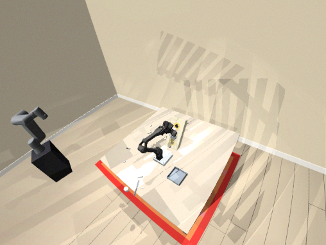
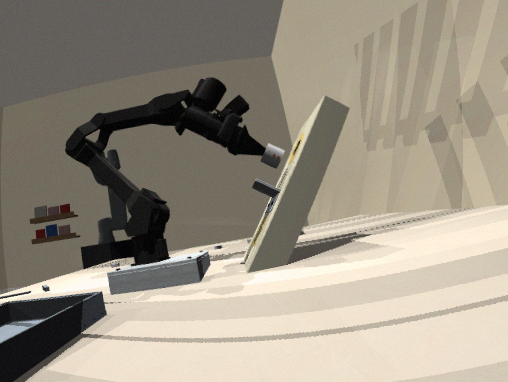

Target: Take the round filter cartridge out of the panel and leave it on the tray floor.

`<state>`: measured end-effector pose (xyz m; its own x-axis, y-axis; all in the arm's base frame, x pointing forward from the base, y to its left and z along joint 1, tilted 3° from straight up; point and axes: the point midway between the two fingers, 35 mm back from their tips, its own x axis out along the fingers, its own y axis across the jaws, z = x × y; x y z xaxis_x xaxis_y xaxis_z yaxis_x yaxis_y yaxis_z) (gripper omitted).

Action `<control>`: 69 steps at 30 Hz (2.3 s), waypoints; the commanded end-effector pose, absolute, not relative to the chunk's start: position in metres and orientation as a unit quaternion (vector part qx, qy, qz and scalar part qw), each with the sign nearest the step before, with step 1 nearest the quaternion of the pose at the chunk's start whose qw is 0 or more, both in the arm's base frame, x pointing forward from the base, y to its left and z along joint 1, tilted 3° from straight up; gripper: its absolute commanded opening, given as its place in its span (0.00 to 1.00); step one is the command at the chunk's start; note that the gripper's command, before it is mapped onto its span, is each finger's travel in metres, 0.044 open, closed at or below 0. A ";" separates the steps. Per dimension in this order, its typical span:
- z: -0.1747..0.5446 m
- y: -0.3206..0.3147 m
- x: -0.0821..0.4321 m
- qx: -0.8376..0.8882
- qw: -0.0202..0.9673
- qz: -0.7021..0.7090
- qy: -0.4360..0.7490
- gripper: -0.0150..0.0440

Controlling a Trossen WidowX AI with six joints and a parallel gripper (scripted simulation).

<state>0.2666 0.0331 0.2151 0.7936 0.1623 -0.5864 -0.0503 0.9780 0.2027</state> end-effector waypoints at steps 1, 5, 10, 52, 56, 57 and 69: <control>0.206 0.033 0.260 0.088 0.945 0.060 0.309 0.25; 0.193 0.033 0.254 0.088 0.945 0.060 0.310 0.25; 0.188 0.032 0.252 0.089 0.943 0.056 0.317 0.30; 0.284 0.032 0.275 0.055 0.927 0.063 0.366 0.77; 0.221 0.032 0.255 -0.001 0.881 0.079 0.466 0.77; 0.210 0.032 0.249 -0.012 0.871 0.083 0.485 0.77; 0.193 0.034 0.250 -0.021 0.862 0.087 0.500 0.77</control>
<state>0.2479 0.0337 0.2005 0.4950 0.1350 -0.8583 -0.1676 0.9841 0.0582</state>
